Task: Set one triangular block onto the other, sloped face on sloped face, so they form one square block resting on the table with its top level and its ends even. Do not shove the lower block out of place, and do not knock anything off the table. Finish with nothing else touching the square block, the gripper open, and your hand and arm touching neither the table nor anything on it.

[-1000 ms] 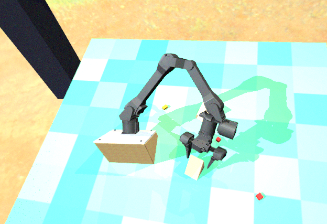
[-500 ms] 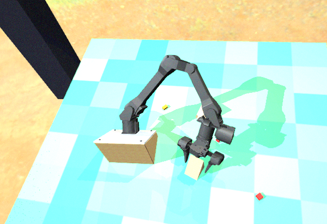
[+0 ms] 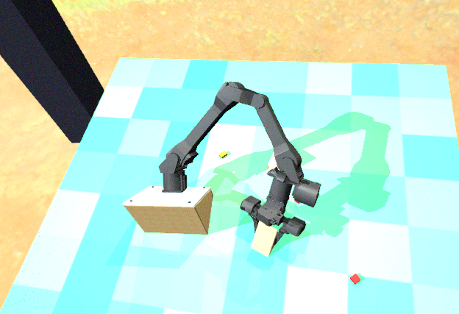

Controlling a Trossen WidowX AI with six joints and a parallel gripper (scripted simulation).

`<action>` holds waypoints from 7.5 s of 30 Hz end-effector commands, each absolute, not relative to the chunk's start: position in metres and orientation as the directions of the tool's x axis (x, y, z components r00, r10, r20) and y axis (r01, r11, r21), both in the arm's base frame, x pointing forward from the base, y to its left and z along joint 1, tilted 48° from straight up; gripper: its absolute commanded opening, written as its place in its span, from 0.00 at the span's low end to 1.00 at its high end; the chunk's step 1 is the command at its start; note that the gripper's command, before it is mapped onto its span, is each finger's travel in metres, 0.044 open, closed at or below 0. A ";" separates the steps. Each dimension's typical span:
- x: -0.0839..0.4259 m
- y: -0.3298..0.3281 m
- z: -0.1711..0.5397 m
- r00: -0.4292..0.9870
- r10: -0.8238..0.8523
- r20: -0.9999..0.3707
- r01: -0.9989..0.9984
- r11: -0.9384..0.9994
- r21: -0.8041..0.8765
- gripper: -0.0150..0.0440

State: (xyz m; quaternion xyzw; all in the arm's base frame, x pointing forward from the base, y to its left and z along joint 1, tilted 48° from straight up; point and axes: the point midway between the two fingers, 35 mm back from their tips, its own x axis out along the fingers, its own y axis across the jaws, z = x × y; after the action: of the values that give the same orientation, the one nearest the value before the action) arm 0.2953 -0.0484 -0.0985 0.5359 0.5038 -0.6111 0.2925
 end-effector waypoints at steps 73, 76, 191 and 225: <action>0.256 -0.122 -0.128 0.250 0.936 -0.246 0.897 -0.320 -0.304 0.88; 0.256 -0.122 -0.128 0.250 0.936 -0.246 0.897 -0.320 -0.304 1.00; 0.235 -0.197 -0.107 0.206 0.899 -0.387 0.903 -0.327 -0.278 0.25; 0.235 -0.196 -0.106 0.234 0.886 -0.402 0.695 0.137 0.706 0.25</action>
State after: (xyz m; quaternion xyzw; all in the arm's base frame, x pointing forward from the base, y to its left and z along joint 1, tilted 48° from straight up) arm 0.2340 -0.1959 -0.1074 0.6712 0.6187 0.0719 0.4018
